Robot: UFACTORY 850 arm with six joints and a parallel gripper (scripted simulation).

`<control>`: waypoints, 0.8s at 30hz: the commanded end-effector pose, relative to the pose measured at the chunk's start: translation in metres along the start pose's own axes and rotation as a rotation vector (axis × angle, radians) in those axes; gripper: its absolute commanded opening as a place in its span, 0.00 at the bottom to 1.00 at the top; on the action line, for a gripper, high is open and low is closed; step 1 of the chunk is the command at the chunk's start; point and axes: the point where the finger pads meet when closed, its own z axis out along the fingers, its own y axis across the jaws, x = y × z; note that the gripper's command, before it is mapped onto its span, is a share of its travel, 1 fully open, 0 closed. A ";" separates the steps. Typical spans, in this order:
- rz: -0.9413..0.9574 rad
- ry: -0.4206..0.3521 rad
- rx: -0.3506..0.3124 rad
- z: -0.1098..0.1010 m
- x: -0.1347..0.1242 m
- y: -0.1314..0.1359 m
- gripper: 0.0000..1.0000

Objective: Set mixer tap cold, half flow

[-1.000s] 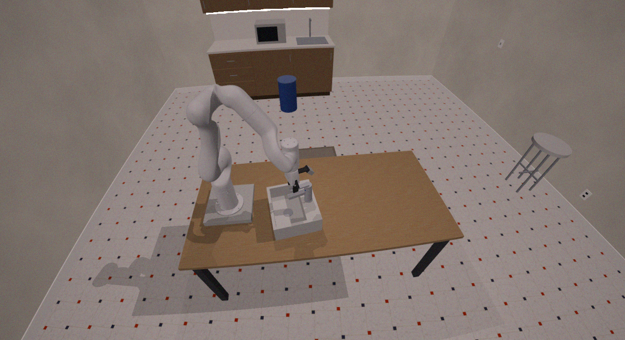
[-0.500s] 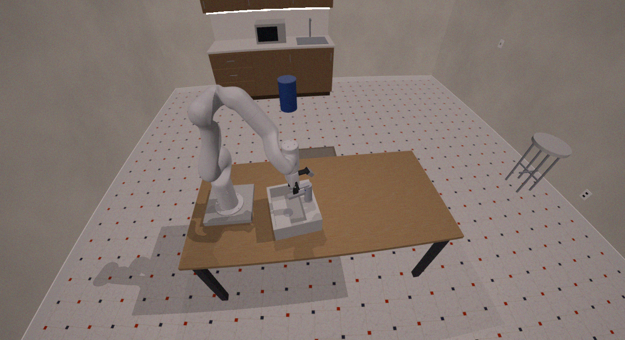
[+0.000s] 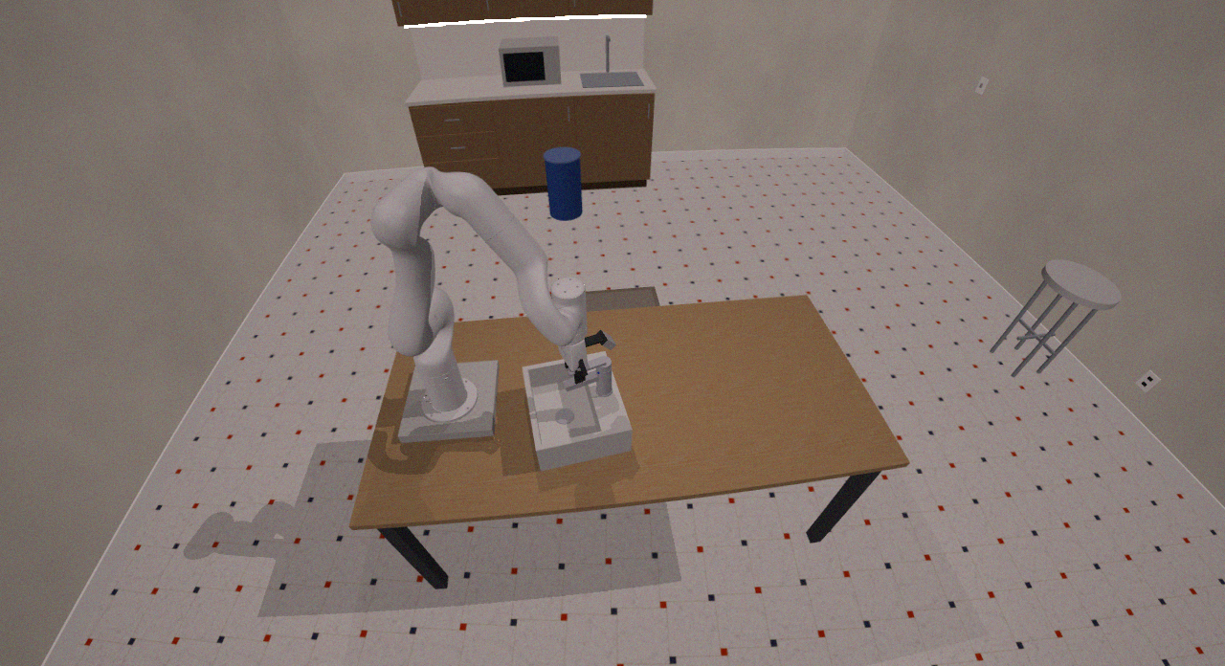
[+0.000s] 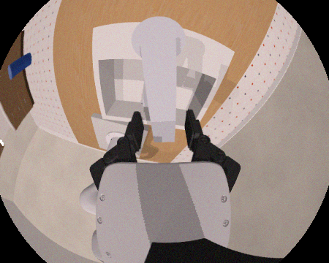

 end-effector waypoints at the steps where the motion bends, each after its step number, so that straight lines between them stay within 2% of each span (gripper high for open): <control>1: 0.000 0.002 -0.001 0.001 0.001 0.000 0.65; 24: 0.000 0.002 -0.001 0.003 0.001 0.000 0.65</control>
